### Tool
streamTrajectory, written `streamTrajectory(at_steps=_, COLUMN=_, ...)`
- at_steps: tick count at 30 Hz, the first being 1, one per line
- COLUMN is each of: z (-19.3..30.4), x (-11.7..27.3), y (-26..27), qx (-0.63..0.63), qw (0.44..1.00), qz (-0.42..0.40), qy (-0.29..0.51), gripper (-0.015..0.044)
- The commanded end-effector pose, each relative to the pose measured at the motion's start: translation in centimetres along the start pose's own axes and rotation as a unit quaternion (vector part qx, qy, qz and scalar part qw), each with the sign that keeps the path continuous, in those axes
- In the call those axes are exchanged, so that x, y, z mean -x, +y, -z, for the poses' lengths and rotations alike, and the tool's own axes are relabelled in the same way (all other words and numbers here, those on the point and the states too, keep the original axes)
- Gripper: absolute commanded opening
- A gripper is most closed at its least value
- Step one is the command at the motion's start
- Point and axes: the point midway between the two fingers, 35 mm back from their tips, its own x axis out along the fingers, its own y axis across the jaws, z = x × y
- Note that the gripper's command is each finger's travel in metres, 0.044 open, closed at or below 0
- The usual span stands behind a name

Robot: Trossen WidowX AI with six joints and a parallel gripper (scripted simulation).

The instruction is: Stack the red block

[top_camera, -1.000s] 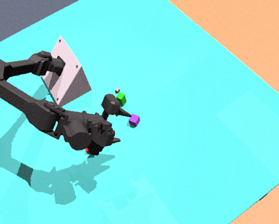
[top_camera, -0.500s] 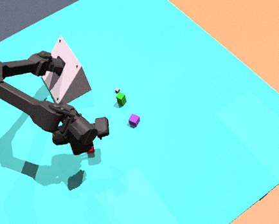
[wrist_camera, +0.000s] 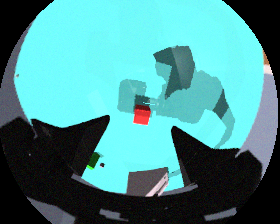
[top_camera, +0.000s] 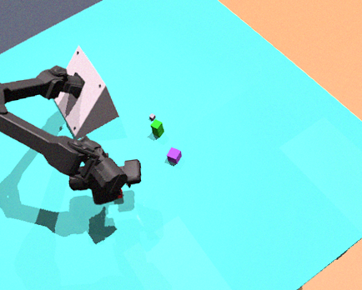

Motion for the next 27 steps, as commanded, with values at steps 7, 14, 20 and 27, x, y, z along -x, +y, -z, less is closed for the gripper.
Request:
streamTrajectory(at_steps=7, z=0.3, x=-1.3, y=0.0, qx=0.007, qw=1.000, qz=0.003, qy=0.001, gripper=0.0440)
streamTrajectory(at_steps=14, z=0.3, x=-2.4, y=0.0, qx=0.007, qw=1.000, qz=0.003, qy=0.001, gripper=0.0440)
streamTrajectory(at_steps=20, z=0.3, x=-3.4, y=0.0, qx=0.007, qw=1.000, qz=0.003, qy=0.001, gripper=0.0440)
streamTrajectory(at_steps=27, z=0.3, x=-4.3, y=-0.1, qx=0.007, qw=1.000, qz=0.004, qy=0.001, gripper=0.0440)
